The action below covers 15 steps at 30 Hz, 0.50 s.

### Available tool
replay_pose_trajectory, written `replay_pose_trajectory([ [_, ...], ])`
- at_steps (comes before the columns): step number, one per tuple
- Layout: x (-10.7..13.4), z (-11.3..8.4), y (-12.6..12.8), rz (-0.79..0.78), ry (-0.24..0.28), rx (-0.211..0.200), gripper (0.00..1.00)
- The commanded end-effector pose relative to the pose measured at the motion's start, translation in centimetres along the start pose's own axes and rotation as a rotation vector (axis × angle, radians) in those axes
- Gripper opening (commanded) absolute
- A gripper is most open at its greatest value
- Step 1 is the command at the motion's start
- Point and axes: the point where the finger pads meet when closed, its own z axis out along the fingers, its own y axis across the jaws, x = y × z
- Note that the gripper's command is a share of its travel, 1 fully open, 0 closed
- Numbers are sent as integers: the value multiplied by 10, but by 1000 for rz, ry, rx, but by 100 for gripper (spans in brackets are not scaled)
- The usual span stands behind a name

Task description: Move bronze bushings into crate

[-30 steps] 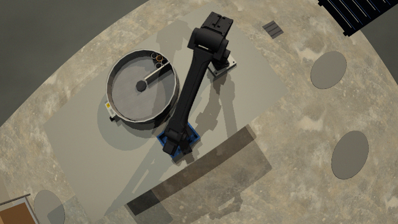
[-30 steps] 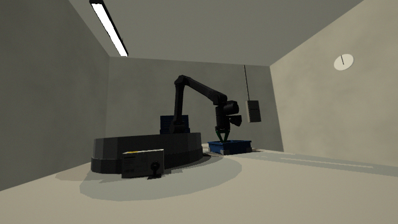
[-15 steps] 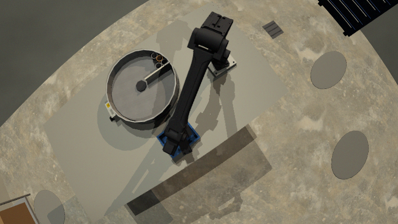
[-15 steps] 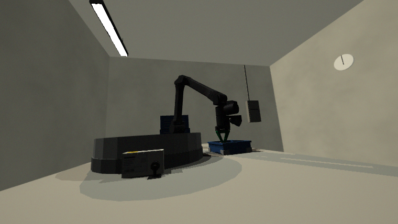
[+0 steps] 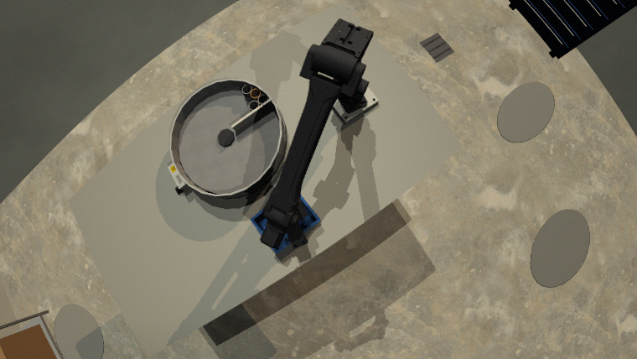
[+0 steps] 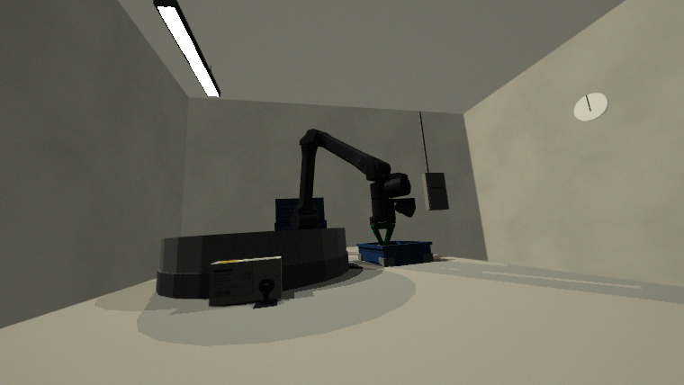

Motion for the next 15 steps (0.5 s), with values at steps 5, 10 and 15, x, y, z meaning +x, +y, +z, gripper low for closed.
replay_pose_trajectory([
  [5, -15, -23, -16, 2, -47, 58, 14],
  [10, -16, -41, -18, 2, -46, 57, 14],
  [15, -16, -52, -18, 2, -46, 58, 14],
])
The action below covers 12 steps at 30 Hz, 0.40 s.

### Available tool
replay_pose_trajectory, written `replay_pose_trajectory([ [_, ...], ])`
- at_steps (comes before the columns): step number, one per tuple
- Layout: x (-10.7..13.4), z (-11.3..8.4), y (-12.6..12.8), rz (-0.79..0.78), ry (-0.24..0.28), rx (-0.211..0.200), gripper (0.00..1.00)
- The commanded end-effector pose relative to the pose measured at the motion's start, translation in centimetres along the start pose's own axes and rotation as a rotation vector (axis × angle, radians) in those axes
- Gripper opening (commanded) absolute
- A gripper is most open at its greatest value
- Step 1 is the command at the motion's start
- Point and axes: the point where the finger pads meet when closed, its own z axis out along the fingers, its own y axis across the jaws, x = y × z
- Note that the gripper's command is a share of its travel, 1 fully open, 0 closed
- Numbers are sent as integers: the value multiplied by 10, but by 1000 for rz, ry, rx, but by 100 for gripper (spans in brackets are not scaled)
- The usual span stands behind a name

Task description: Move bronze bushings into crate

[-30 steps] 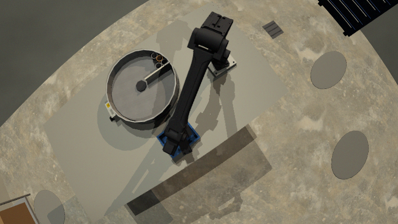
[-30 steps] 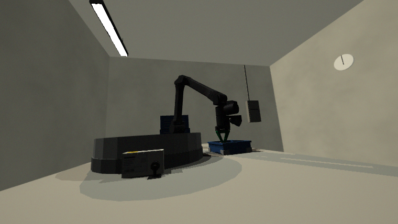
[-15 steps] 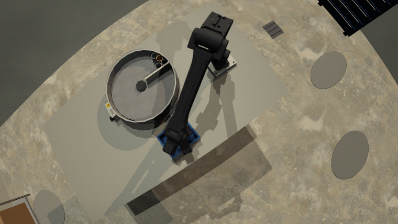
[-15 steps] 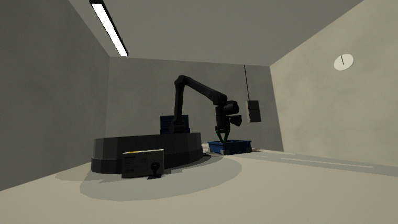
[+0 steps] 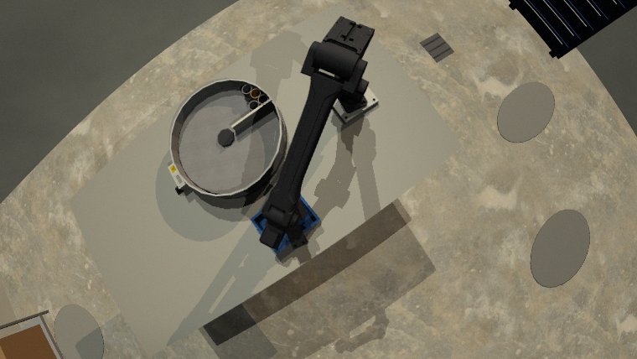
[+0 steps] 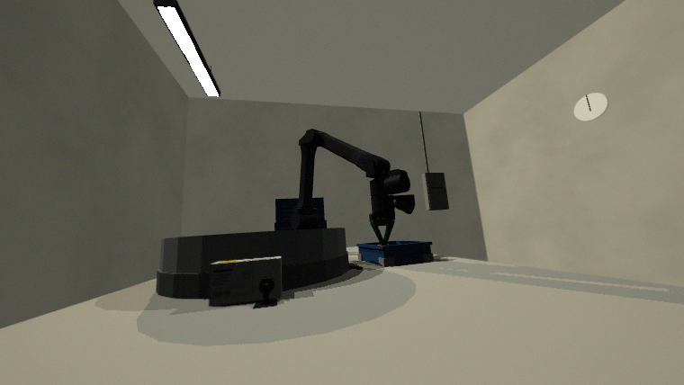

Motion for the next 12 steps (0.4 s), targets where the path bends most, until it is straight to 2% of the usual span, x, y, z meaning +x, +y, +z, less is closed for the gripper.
replay_pose_trajectory([
  [1, -16, -47, -19, 2, -47, 59, 14],
  [12, -13, -100, -17, 2, -49, 61, 14],
])
